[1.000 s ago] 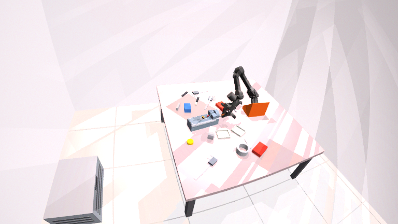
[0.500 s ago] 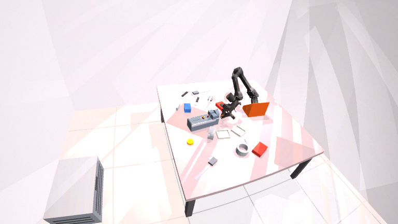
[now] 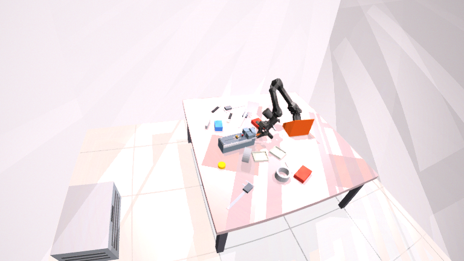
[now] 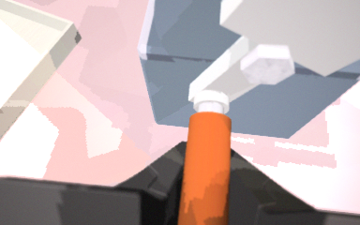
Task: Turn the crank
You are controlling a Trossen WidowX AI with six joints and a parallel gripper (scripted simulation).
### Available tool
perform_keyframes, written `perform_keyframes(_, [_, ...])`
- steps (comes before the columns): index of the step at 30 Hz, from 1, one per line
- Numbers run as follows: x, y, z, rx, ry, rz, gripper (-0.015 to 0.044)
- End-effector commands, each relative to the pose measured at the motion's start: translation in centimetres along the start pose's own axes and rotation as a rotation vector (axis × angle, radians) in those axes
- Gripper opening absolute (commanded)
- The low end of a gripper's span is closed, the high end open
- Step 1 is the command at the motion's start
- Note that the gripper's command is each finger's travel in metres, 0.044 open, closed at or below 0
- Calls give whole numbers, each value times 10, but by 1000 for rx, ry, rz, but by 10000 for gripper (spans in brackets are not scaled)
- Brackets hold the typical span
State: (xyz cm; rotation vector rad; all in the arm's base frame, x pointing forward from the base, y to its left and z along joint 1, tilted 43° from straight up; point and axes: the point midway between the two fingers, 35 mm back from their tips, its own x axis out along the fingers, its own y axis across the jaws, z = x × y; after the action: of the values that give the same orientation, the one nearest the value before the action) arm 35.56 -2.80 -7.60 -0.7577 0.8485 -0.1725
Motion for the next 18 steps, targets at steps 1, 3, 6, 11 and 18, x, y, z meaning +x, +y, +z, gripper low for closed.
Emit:
perform_keyframes(1, [3,-9,-3,12,9,-12,0])
perform_keyframes(3, [3,-10,-3,12,9,-13,0])
perform_keyframes(6, [3,-11,-3,12,9,-13,0])
perform_keyframes(11, [3,-13,-3,12,9,-13,0])
perform_keyframes(18, [3,-15,-3,12,9,-13,0])
